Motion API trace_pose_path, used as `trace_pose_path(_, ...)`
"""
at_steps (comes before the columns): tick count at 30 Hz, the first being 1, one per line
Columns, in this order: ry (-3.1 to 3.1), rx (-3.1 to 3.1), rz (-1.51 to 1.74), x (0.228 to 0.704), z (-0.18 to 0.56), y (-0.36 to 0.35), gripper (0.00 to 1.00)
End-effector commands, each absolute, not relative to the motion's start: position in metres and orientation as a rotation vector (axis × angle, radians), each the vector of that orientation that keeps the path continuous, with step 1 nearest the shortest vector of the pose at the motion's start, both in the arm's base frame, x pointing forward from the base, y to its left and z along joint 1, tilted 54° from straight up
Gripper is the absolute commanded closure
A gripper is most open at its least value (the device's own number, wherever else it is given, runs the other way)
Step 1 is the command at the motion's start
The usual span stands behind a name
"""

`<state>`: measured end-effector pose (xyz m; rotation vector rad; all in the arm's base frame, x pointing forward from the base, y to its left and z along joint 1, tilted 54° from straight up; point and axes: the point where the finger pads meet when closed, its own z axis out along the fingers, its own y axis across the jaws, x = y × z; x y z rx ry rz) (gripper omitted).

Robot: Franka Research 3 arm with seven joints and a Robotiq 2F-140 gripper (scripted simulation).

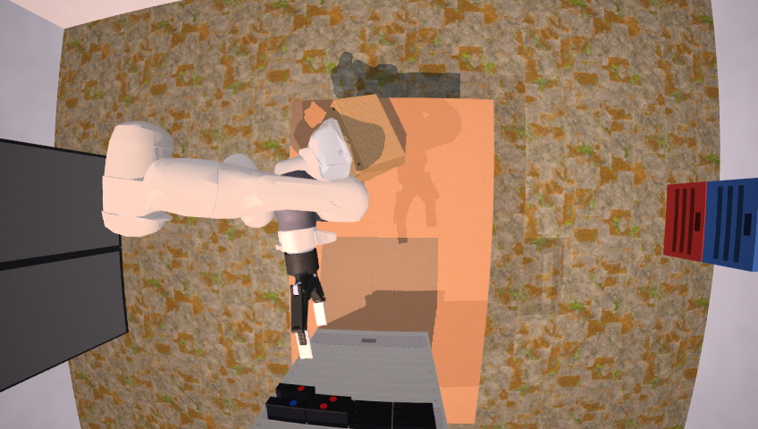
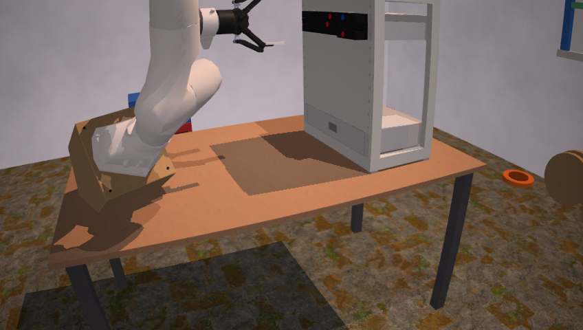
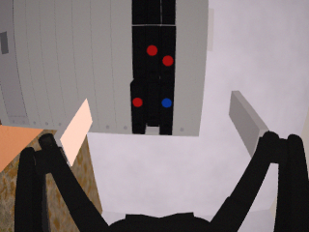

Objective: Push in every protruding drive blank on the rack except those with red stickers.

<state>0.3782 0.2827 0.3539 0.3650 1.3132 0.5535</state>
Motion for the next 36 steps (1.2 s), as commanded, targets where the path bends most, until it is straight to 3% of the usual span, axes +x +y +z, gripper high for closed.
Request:
trace_pose_path(1,1.268,0.420,0.626,0.376,0.358,0.273,0.00)
trace_pose_path(36,1.197,0.403,0.610,0.369,0.367,0.252,0.00)
